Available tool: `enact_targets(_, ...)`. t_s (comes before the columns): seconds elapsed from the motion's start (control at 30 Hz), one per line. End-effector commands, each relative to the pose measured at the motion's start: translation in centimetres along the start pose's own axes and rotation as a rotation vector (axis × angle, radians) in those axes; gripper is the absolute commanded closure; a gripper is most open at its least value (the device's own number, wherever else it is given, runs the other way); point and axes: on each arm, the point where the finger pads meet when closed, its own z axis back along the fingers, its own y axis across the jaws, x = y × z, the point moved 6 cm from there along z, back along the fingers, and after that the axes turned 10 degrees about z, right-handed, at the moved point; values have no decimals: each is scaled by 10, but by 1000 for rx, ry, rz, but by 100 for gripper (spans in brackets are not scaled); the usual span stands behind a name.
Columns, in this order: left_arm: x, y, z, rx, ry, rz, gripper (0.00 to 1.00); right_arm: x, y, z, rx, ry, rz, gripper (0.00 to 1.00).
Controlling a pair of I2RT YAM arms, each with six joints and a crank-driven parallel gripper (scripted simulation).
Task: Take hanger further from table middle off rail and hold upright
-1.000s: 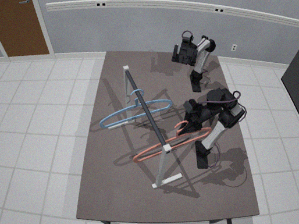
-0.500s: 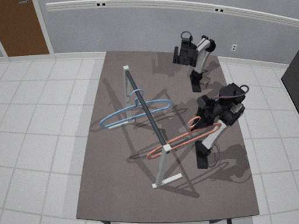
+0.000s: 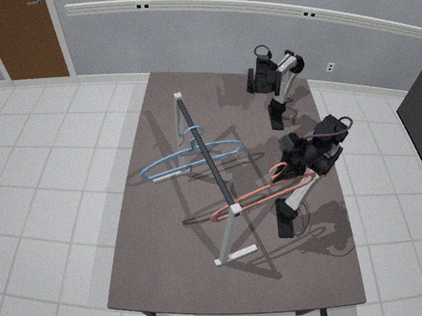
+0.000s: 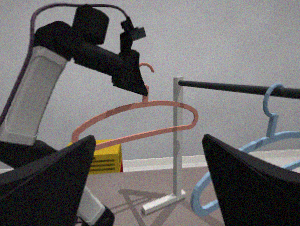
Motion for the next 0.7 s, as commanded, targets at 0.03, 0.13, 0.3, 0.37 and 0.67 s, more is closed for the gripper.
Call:
enact_targets(0.03,5,-3,2,-25,-23,-21,100,4,2,-5,24,-3,-12,0)
enact_targets(0.13,5,-3,2,-25,-23,-21,100,4,2,-5,24,-3,-9,0)
enact_targets(0.3,5,-3,2,-25,-23,-21,100,4,1,-6,18,-5,-6,0)
enact_targets(0.37,5,-3,2,-25,-23,-21,100,4,1,-6,18,-5,-6,0)
enact_targets(0.67,5,-3,2,-25,-23,-21,100,4,1,-2,13,-8,0,0)
